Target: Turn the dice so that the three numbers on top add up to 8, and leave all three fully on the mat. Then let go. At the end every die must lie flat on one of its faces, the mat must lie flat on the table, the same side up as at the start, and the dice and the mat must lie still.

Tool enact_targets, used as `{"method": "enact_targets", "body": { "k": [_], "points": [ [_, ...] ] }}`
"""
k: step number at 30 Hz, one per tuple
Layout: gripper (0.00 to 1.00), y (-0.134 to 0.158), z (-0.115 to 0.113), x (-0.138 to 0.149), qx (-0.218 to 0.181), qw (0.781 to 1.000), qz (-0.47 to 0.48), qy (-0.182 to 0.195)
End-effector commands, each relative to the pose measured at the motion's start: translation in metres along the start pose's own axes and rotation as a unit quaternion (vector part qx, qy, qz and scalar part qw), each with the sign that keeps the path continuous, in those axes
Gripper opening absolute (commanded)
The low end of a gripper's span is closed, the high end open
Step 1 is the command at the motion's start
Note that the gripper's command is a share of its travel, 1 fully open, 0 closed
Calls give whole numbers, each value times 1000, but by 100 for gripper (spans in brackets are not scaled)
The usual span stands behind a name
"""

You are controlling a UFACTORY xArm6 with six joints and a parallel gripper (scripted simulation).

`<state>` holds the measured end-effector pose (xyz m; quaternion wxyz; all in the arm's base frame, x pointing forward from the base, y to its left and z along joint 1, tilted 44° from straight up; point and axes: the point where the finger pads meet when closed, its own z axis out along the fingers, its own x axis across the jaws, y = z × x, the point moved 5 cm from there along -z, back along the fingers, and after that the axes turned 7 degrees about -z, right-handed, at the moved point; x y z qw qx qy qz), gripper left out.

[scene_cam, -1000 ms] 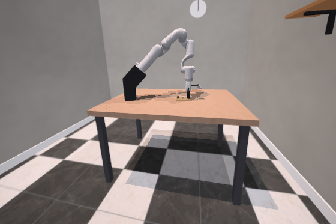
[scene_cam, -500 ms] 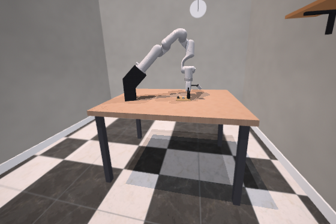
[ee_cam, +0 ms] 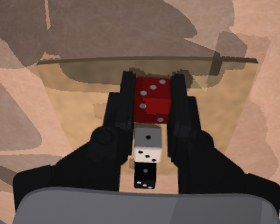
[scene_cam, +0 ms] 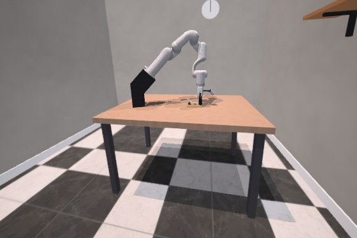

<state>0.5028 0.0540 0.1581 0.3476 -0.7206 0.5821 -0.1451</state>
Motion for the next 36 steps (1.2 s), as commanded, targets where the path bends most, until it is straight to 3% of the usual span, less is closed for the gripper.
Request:
{"method": "enact_targets", "body": {
  "k": [1, 36],
  "points": [
    [15, -1, -1, 0, 1, 1000, 0, 0],
    [15, -1, 3, 0, 1, 1000, 0, 0]
  ]
}}
